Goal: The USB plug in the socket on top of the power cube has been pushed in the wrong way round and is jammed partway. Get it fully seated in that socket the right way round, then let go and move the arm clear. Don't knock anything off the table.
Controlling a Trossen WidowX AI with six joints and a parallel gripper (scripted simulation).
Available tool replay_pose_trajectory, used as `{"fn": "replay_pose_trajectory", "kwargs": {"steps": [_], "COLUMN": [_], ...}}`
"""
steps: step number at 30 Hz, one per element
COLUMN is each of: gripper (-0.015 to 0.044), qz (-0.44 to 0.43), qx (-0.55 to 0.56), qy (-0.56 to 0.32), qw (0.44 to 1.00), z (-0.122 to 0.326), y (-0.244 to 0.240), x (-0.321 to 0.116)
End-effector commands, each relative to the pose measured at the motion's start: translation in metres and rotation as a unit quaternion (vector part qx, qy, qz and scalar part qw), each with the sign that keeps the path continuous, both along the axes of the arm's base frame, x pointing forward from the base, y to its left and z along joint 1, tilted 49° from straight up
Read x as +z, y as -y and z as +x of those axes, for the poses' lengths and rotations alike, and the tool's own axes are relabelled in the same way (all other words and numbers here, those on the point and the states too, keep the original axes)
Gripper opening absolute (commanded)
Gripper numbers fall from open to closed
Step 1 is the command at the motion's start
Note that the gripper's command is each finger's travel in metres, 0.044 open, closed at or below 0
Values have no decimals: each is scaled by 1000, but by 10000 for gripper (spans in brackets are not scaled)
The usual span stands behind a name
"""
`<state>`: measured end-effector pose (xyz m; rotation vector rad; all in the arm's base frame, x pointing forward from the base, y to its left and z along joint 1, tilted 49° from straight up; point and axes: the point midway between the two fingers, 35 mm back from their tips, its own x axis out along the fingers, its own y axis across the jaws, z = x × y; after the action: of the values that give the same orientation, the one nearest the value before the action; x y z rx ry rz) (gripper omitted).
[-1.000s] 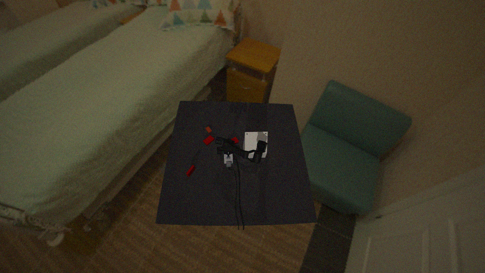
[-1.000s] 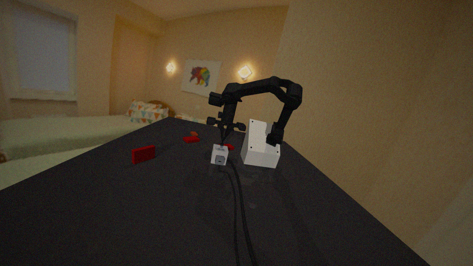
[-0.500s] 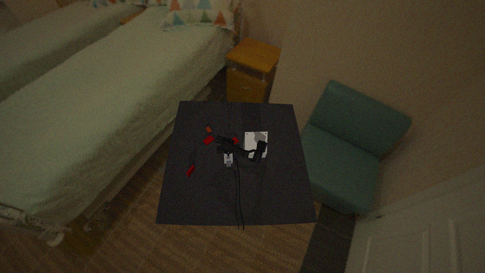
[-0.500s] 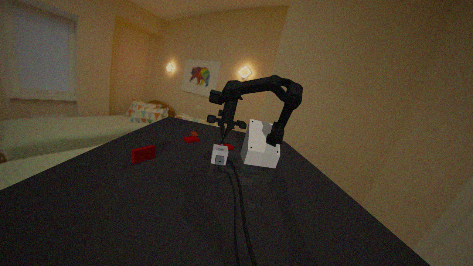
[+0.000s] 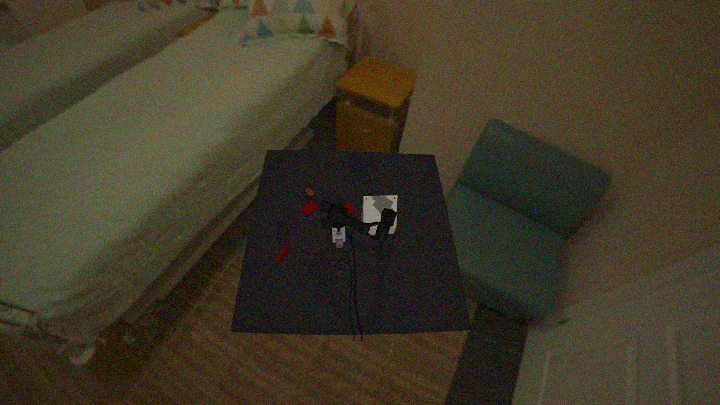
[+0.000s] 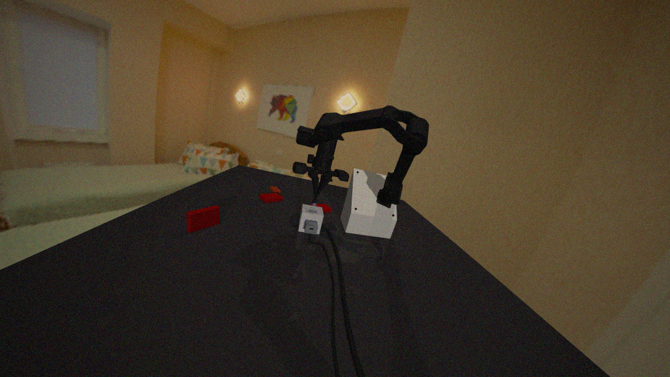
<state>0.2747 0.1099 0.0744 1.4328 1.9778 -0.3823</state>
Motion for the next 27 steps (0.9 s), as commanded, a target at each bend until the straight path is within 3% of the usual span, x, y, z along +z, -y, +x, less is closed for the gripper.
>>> {"fn": "replay_pose_trajectory", "kwargs": {"steps": [1, 27], "gripper": [0, 0], "qz": [8, 70], "qx": [30, 248], "qy": [32, 275], "qw": [999, 926], "z": [-1, -1], "y": [0, 0], "x": [0, 0]}}
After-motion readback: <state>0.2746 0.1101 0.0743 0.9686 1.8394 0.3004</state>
